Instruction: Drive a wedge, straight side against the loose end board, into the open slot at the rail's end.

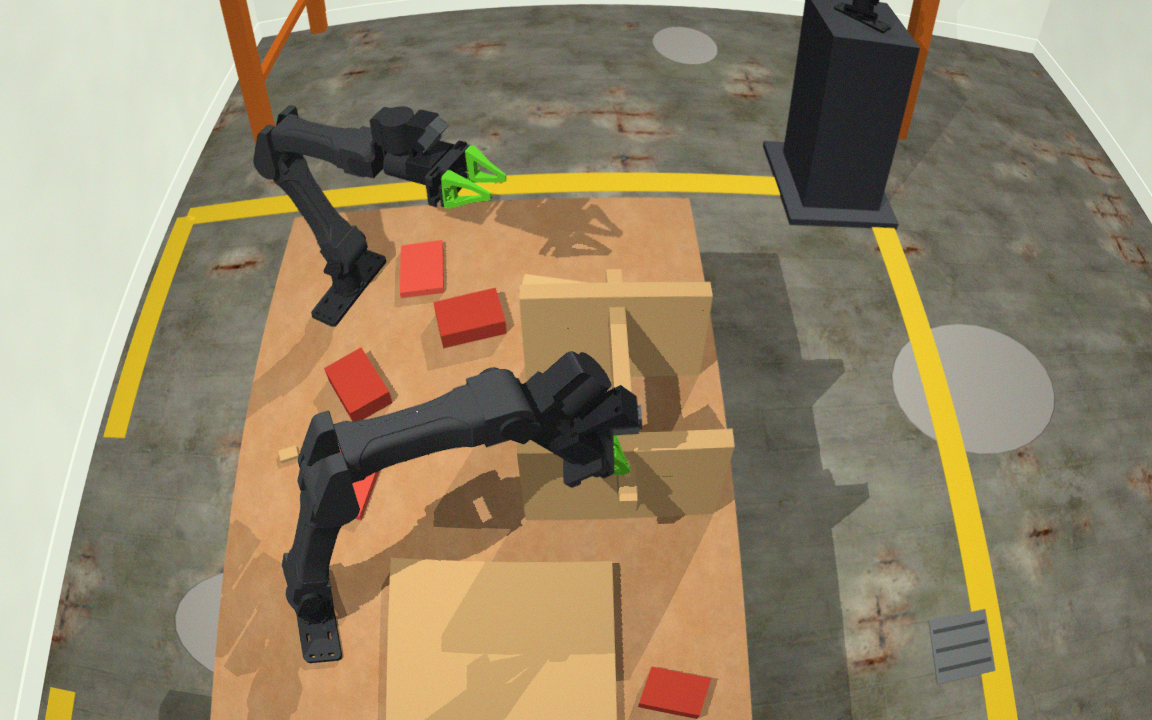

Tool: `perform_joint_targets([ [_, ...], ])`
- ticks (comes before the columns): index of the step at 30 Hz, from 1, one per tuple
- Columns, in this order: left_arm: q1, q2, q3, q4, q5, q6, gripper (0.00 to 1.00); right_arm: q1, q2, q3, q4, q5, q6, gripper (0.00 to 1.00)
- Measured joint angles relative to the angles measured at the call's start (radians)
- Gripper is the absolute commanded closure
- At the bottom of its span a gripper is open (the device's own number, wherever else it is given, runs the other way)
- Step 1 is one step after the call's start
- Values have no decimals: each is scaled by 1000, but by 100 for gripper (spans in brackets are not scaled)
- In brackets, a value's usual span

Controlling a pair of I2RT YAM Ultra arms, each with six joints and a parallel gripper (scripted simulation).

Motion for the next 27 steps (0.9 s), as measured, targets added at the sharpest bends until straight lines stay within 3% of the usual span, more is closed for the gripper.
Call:
perform_joint_targets([
  [27, 0, 0, 0, 0, 0, 0, 54, 0, -3, -14, 2, -3, 0, 100],
])
